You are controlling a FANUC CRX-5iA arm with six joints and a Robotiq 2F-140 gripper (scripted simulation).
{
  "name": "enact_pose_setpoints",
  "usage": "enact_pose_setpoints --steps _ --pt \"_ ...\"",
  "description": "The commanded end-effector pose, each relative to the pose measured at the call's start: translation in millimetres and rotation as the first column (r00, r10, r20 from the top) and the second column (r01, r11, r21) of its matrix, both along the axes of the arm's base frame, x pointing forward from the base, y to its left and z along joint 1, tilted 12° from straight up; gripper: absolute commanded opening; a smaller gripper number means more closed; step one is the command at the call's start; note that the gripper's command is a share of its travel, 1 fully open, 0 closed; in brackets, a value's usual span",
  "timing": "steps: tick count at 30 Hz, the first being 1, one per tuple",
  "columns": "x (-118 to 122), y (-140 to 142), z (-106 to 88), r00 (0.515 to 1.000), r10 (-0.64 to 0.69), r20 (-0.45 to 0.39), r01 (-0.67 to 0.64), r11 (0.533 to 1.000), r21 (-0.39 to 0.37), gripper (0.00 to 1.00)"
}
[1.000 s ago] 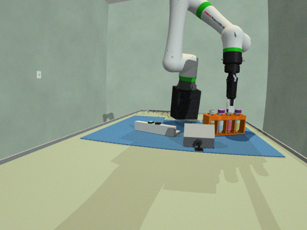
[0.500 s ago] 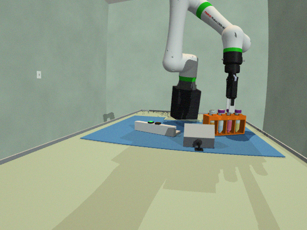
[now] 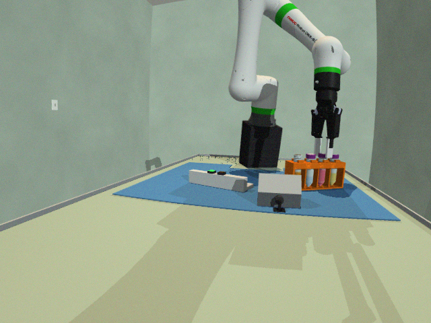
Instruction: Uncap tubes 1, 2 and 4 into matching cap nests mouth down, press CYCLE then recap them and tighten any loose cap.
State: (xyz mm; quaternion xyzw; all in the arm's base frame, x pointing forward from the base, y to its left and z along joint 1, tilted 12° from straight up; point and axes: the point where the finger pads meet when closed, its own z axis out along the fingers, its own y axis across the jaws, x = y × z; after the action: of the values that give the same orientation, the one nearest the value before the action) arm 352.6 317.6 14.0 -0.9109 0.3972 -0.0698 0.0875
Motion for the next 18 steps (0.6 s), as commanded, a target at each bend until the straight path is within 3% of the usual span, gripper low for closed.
enact_pose_setpoints --steps 1,4,9,10,18 --pt "0.2 0.1 0.2 0.989 0.145 -0.010 -0.146 0.989 -0.017 0.35" --pt "0.2 0.1 0.2 0.969 0.246 -0.002 -0.246 0.968 -0.037 0.35" --pt "0.2 0.2 0.3 0.969 0.246 -0.002 -0.246 0.968 -0.037 0.35" --pt "0.2 0.2 0.3 0.969 0.246 -0.002 -0.246 0.968 -0.037 0.00" --pt "0.2 0.2 0.3 0.969 0.246 -0.002 -0.246 0.968 -0.037 0.00"
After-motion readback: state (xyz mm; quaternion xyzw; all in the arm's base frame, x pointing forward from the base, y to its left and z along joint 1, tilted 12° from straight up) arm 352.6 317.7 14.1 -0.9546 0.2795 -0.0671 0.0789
